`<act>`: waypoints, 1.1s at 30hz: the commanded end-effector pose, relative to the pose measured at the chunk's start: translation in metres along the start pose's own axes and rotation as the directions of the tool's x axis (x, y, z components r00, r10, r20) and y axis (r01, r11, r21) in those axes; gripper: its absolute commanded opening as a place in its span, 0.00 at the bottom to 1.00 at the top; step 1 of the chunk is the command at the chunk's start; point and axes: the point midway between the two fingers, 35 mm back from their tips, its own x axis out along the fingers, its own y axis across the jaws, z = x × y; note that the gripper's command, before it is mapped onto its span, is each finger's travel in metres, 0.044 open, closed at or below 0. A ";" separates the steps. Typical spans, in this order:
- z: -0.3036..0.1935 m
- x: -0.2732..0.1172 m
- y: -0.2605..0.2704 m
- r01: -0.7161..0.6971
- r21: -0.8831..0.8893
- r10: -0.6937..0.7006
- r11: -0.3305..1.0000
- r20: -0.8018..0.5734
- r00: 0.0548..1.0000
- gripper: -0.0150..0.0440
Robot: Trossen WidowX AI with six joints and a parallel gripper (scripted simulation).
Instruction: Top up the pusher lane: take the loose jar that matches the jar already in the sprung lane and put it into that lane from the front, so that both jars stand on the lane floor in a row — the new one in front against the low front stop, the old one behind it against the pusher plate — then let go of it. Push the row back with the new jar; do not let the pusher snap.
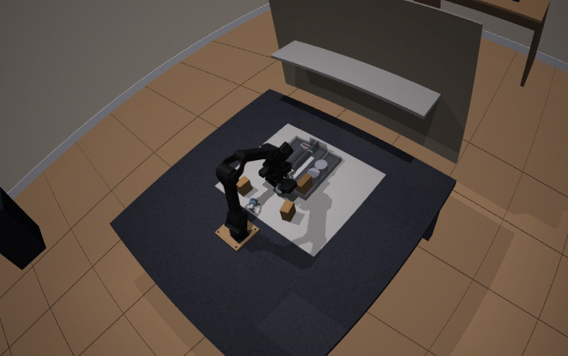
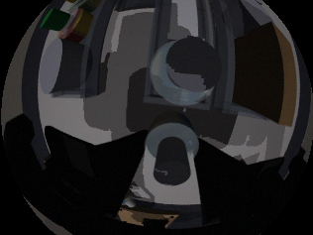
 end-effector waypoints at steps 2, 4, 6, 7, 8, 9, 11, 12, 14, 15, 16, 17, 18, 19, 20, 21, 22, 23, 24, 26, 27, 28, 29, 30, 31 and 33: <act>-0.011 -0.002 0.000 0.022 -0.026 -0.023 0.999 -0.036 0.999 0.26; -0.013 -0.008 0.002 0.029 -0.041 -0.031 0.999 -0.046 0.998 0.25; -0.011 -0.018 0.004 0.030 -0.048 -0.032 0.998 -0.043 0.999 0.25; -0.010 -0.022 0.005 0.031 -0.052 -0.033 0.998 -0.042 0.999 0.25; -0.009 -0.027 0.005 0.029 -0.049 -0.031 0.998 -0.039 0.999 0.25; -0.008 -0.033 0.005 0.027 -0.045 -0.029 0.999 -0.036 0.999 0.25; -0.006 -0.043 0.006 0.024 -0.039 -0.025 0.999 -0.031 0.999 0.25; -0.005 -0.048 0.006 0.022 -0.036 -0.023 0.999 -0.028 0.999 0.25; -0.003 -0.059 0.006 0.018 -0.029 -0.019 0.999 -0.022 1.000 0.25; -0.003 -0.064 0.006 0.016 -0.026 -0.017 1.000 -0.020 1.000 0.25; -0.003 -0.070 0.007 0.015 -0.023 -0.015 1.000 -0.017 1.000 0.25; -0.002 -0.075 0.007 0.013 -0.019 -0.013 1.000 -0.014 1.000 0.25; -0.002 -0.080 0.007 0.011 -0.016 -0.011 1.000 -0.011 1.000 0.25; -0.002 -0.086 0.007 0.009 -0.013 -0.009 1.000 -0.009 1.000 0.25; -0.002 -0.091 0.007 0.007 -0.010 -0.007 1.000 -0.006 1.000 0.25; -0.002 -0.096 0.007 0.005 -0.007 -0.005 1.000 -0.003 1.000 0.25; -0.003 -0.101 0.007 0.003 -0.004 -0.003 1.000 -0.001 1.000 0.25; -0.003 -0.103 0.007 0.002 -0.002 -0.002 1.000 0.000 1.000 0.25; -0.003 -0.104 0.007 0.002 -0.002 -0.002 1.000 0.001 1.000 0.25; -0.002 -0.103 0.007 0.002 -0.003 -0.002 1.000 0.001 1.000 0.25; -0.002 -0.101 0.007 0.002 -0.005 -0.002 1.000 0.001 1.000 0.25; 0.000 -0.096 0.006 0.002 -0.009 -0.002 1.000 0.001 1.000 0.25; 0.001 -0.091 0.005 0.002 -0.013 -0.002 1.000 0.001 1.000 0.25; 0.002 -0.086 0.005 0.002 -0.018 -0.002 1.000 0.001 1.000 0.25; 0.003 -0.080 0.004 0.003 -0.023 -0.002 1.000 0.001 1.000 0.25; 0.005 -0.070 0.003 0.003 -0.032 -0.003 0.999 0.001 1.000 0.25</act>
